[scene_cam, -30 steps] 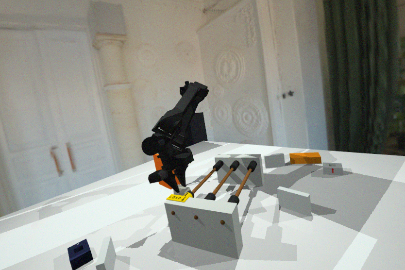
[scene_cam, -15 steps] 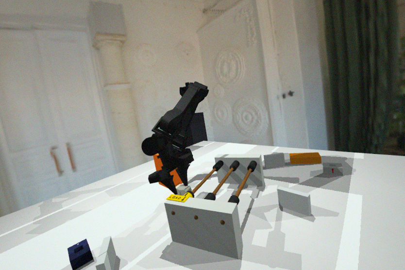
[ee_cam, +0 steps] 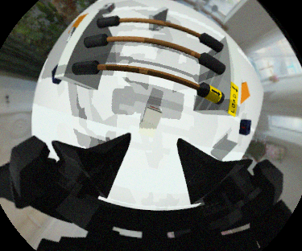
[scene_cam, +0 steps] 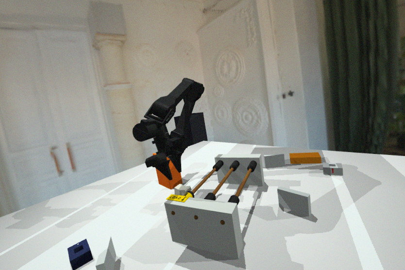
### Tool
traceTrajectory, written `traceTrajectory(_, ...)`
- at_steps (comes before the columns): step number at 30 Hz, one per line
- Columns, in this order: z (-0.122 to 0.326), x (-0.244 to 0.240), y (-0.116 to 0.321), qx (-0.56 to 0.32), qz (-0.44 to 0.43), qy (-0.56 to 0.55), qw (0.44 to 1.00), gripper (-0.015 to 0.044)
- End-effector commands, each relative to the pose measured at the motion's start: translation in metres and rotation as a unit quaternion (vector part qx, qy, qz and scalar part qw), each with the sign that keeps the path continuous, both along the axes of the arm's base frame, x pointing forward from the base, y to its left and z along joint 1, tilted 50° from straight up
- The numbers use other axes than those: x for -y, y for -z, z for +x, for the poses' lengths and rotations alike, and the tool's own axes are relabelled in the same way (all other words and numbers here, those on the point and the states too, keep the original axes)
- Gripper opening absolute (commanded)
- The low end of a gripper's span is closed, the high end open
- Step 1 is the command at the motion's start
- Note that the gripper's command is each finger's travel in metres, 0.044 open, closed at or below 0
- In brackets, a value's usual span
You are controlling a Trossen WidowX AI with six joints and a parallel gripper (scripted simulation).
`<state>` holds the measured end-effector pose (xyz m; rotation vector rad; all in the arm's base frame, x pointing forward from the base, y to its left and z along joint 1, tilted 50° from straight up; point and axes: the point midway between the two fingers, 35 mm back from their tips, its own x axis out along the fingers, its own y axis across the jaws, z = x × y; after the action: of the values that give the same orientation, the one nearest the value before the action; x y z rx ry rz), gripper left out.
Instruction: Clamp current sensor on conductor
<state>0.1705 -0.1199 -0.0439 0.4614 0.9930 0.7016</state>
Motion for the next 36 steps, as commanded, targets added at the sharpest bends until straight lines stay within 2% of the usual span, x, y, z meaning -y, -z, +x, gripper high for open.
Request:
traceTrajectory(1,0.005,0.001,-0.004,0.107,-0.062,-0.130,0.984,0.0320)
traceTrajectory(5,0.010,-0.001,-0.008,0.235,-0.120,-0.279,0.923,0.0320)
traceTrajectory(11,0.017,-0.003,-0.014,0.396,-0.169,-0.454,0.780,0.0320)
traceTrajectory(36,0.024,-0.027,0.009,0.400,-0.171,-0.459,0.774,0.0320)
